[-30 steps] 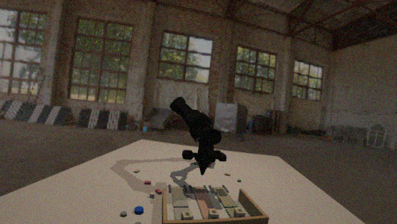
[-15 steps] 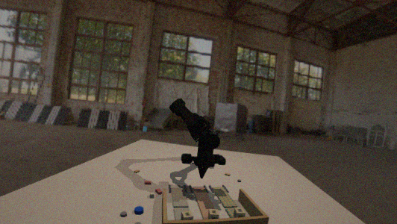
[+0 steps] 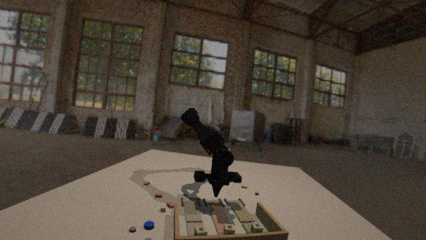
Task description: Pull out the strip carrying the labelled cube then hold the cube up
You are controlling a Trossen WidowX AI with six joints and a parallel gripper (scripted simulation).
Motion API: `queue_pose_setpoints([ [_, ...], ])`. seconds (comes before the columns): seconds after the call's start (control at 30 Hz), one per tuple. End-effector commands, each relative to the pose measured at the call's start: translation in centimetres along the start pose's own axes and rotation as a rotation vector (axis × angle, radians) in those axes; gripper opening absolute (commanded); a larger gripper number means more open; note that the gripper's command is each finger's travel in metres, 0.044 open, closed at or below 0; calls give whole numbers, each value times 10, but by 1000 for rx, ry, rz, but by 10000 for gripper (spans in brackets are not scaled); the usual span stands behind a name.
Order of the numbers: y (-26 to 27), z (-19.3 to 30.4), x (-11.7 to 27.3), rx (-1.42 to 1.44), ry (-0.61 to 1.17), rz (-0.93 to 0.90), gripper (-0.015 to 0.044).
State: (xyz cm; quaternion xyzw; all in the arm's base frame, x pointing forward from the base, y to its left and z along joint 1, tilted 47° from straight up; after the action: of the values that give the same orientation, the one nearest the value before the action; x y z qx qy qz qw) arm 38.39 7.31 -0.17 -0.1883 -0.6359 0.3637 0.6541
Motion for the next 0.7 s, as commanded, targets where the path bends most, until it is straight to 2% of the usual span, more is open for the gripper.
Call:
queue_pose_setpoints([
  [0.0, 1, 1, -10, 10, 6, 6, 0],
  [0.67, -1, 2, -33, 10, 7, 9, 0],
])
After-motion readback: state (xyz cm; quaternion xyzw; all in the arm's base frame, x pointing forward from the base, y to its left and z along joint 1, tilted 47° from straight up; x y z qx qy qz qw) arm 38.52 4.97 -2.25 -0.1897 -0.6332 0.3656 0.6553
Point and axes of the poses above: the point midway between the two fingers, 35 mm back from their tips, its own x axis back along the fingers, its own y axis across the jaws, z = x × y, the point moved 8 cm from there along x, back along the fingers, and after that the axes turned 10 degrees about -x, right-handed, at the moved point
